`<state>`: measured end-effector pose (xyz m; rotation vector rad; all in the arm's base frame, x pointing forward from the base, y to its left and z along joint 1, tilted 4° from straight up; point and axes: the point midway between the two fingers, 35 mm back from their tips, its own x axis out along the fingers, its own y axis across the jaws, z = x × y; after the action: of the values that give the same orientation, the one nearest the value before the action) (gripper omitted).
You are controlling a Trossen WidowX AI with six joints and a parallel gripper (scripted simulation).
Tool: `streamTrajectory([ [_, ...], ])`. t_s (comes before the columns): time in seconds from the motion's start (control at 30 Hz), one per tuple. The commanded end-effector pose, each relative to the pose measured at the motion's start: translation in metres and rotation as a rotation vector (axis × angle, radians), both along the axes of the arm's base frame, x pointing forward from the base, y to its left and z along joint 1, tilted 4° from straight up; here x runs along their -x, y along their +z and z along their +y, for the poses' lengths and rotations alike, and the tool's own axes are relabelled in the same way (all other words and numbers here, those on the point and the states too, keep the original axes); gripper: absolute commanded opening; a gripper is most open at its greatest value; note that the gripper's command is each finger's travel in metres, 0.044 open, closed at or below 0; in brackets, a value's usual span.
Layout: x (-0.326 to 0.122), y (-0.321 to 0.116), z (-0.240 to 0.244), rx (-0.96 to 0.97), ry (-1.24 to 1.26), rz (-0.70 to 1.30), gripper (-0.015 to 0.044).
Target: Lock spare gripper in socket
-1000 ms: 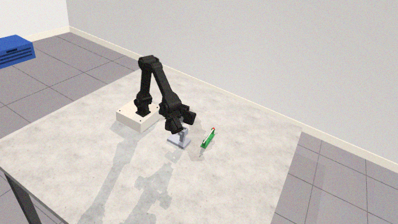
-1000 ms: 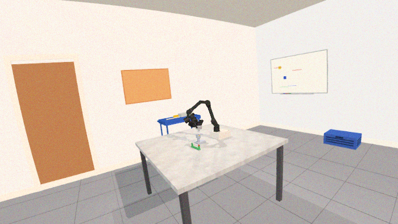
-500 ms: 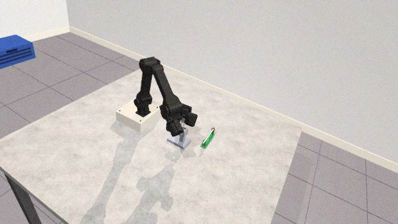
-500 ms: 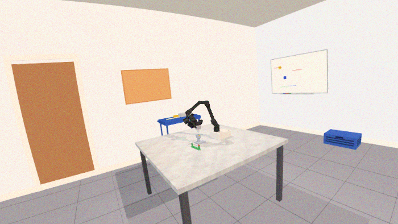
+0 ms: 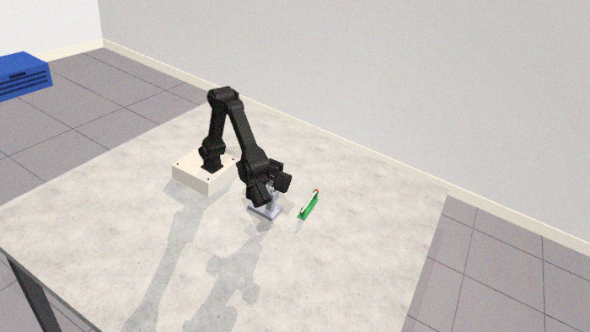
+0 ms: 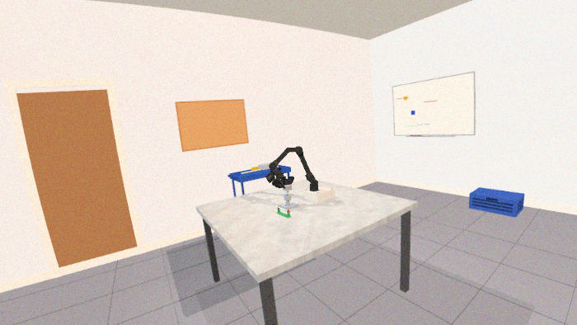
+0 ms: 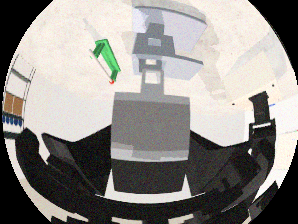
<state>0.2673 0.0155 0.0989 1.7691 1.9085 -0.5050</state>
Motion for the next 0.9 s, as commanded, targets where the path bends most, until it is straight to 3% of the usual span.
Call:
streamTrajectory([
  [0.0, -0.002, -0.004, 0.001, -0.01, -0.008, -0.003, 0.0],
  [0.87, -0.004, -0.042, -0.002, -0.01, -0.008, -0.003, 0.0],
])
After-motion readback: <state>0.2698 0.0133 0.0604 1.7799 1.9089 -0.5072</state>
